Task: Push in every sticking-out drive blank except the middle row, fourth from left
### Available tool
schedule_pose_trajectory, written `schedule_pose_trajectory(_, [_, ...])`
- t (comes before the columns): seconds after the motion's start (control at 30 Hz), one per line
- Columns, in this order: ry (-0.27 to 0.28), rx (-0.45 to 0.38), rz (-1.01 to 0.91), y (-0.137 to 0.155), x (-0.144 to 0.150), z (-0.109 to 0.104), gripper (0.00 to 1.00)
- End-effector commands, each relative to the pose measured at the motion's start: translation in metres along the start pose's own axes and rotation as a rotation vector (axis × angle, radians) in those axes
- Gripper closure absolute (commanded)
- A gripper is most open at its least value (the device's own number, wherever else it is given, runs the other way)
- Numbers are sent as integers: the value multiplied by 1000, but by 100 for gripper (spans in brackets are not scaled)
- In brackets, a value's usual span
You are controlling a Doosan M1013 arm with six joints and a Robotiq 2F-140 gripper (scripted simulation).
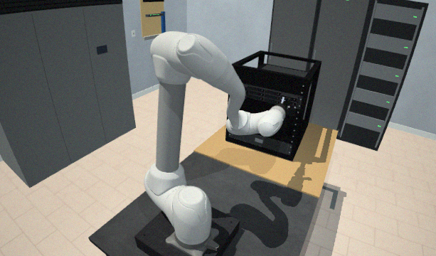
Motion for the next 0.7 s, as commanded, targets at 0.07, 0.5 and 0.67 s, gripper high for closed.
schedule_pose_trajectory(0.07, [-1, 0, 0, 0, -1, 0, 90])
schedule_pose_trajectory(0.5, [-1, 0, 0, 0, -1, 10, 90])
schedule_pose_trajectory(0.67, [-1, 0, 0, 0, -1, 10, 90])
Point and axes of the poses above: the point where the finger pads meet when closed, its own z axis out along the fingers, its own x axis across the jaws, y = z × x, the point moved 9 cm from there along -z, back along the fingers, and after that the axes turned 6 degrees about z, right-handed, at the moved point
